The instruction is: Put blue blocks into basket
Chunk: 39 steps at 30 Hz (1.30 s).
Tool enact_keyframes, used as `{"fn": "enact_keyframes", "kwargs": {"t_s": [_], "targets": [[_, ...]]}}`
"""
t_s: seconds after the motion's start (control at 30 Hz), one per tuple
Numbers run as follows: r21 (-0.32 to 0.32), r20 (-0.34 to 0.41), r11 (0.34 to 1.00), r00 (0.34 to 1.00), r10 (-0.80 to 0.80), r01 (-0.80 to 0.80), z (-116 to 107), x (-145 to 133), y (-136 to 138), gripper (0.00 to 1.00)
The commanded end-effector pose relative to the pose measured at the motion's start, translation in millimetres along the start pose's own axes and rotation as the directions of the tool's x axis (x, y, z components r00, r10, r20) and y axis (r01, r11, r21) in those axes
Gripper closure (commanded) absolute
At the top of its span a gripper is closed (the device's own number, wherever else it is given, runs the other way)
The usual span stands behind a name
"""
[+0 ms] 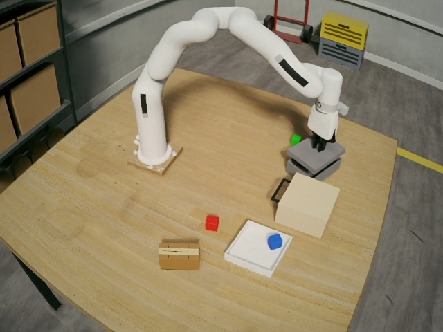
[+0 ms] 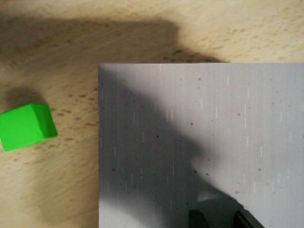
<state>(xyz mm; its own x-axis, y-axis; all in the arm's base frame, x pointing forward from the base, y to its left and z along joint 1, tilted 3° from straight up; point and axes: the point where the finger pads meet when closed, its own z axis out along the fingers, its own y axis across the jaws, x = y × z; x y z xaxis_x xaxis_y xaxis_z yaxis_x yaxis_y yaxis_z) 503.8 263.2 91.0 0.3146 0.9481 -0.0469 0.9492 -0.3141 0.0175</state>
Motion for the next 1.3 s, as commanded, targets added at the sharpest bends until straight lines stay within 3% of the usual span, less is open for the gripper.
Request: {"fn": "enact_keyframes", "kwargs": {"t_s": [0.0,1.27], "targets": [[-0.004,-0.004,1.000,1.000,0.000,0.000,-2.5,1.2,1.2,1.00],[-0.004,-0.004,1.000,1.000,0.000,0.000,3.1,1.2,1.2,1.00]]}}
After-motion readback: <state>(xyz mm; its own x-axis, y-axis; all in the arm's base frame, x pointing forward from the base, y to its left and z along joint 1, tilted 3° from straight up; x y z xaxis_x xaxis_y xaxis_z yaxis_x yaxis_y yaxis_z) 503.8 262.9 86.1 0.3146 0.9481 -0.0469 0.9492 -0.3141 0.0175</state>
